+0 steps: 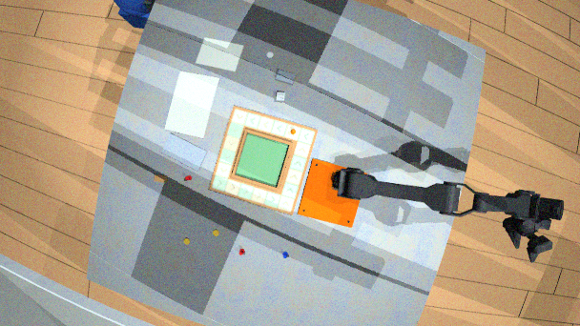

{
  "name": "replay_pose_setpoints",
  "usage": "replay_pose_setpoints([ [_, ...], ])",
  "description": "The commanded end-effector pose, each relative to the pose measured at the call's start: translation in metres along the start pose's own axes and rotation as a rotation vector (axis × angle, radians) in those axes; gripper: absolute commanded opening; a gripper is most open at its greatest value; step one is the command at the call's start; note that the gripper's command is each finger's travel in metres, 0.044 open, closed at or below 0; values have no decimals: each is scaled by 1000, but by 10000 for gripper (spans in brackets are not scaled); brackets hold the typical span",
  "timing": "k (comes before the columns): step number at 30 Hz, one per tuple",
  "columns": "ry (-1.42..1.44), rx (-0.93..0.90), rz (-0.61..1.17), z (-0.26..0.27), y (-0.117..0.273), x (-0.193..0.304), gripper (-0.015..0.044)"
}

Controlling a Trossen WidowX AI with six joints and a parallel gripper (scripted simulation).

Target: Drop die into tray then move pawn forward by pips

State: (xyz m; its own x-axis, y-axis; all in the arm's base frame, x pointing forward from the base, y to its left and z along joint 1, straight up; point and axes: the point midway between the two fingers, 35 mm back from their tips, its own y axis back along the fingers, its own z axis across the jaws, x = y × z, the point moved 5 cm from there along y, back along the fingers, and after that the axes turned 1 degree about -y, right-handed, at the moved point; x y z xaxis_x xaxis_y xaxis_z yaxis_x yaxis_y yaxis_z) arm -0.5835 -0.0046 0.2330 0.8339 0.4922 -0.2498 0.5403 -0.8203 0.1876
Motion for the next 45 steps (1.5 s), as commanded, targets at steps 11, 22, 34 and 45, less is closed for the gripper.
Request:
replay_pose_setpoints([
  [11,153,-178,-320,47,147,-46,275],
  [22,362,-371,-673,90,326,-37,275],
  [34,625,-582,-1036,117,505,44,275],
  [45,977,-729,-1352,127,632,179,275],
])
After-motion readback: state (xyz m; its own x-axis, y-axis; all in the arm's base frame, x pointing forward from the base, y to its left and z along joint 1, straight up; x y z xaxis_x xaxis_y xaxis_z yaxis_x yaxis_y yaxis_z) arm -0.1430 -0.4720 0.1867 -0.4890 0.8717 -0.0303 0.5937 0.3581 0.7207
